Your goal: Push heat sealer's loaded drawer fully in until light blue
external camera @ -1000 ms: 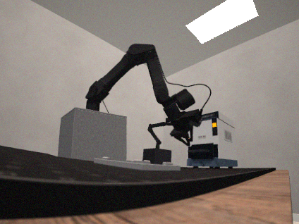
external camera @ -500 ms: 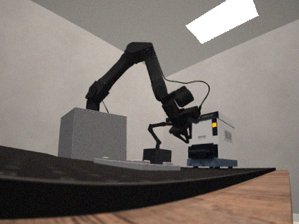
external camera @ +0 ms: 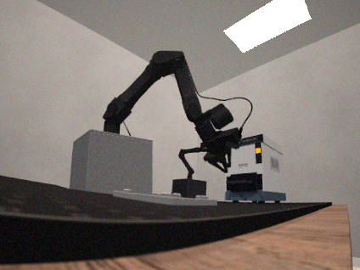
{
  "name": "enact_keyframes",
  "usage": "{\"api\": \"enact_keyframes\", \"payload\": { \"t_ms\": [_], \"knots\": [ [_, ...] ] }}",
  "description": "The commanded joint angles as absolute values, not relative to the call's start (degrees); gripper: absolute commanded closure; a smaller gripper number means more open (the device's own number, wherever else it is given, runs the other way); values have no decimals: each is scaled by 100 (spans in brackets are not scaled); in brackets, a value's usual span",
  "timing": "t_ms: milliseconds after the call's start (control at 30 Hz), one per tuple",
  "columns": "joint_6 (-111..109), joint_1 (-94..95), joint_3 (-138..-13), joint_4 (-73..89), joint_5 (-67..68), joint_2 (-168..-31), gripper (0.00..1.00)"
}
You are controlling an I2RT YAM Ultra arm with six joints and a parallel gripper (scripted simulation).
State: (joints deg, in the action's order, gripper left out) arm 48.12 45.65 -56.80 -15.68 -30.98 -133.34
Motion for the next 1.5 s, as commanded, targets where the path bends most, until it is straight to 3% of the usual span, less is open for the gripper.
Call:
{"api": "enact_keyframes", "payload": {
  "t_ms": [0, 900, 1467],
  "knots": [
    [4701, 4610, -5747, -1673, -3188, -13109, 70],
    [4701, 4610, -5747, -1673, -3188, -13109, 70],
    [4193, 4016, -5016, -744, -3431, -12026, 70]
  ]
}}
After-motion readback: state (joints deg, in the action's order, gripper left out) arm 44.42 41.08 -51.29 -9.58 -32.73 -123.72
